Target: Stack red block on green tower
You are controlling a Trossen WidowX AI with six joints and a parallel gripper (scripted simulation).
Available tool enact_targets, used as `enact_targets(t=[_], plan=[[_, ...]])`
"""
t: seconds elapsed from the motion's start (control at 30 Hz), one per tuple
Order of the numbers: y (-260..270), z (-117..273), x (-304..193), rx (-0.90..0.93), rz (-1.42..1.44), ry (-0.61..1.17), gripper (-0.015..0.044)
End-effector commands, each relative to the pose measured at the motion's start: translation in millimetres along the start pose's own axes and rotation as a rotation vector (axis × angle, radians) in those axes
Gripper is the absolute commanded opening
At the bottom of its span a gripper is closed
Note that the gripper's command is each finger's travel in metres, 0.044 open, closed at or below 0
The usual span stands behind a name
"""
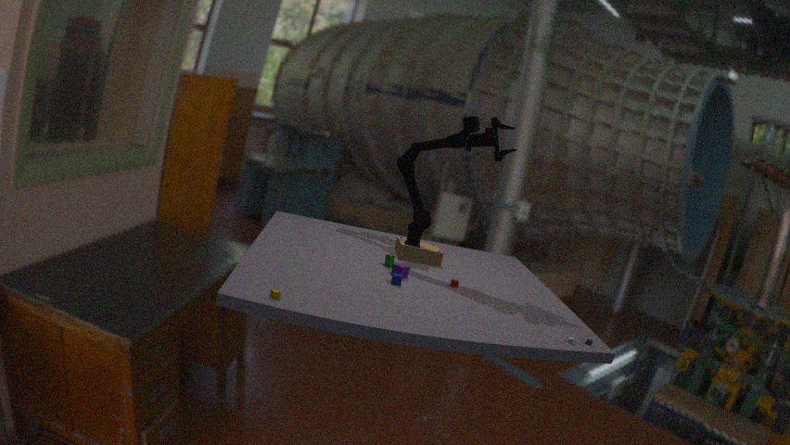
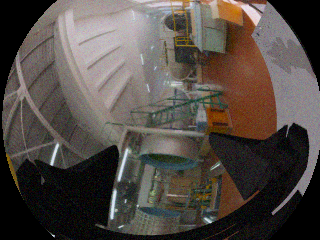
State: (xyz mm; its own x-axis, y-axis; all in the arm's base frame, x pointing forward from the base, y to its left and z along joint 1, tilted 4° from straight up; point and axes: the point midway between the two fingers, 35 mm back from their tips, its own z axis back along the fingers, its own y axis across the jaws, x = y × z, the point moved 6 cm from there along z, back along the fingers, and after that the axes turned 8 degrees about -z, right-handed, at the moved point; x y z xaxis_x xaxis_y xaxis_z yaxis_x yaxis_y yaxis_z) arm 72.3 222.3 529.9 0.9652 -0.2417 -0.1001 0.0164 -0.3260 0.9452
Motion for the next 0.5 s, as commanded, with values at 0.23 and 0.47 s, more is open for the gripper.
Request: enact_targets(t=[0.23,0.47], plan=[[-111,-41,79,-0.459,0.293,-0.184,0.0440],[-196,-33,151,-0.858,0.441,-0.252,0.0440]])
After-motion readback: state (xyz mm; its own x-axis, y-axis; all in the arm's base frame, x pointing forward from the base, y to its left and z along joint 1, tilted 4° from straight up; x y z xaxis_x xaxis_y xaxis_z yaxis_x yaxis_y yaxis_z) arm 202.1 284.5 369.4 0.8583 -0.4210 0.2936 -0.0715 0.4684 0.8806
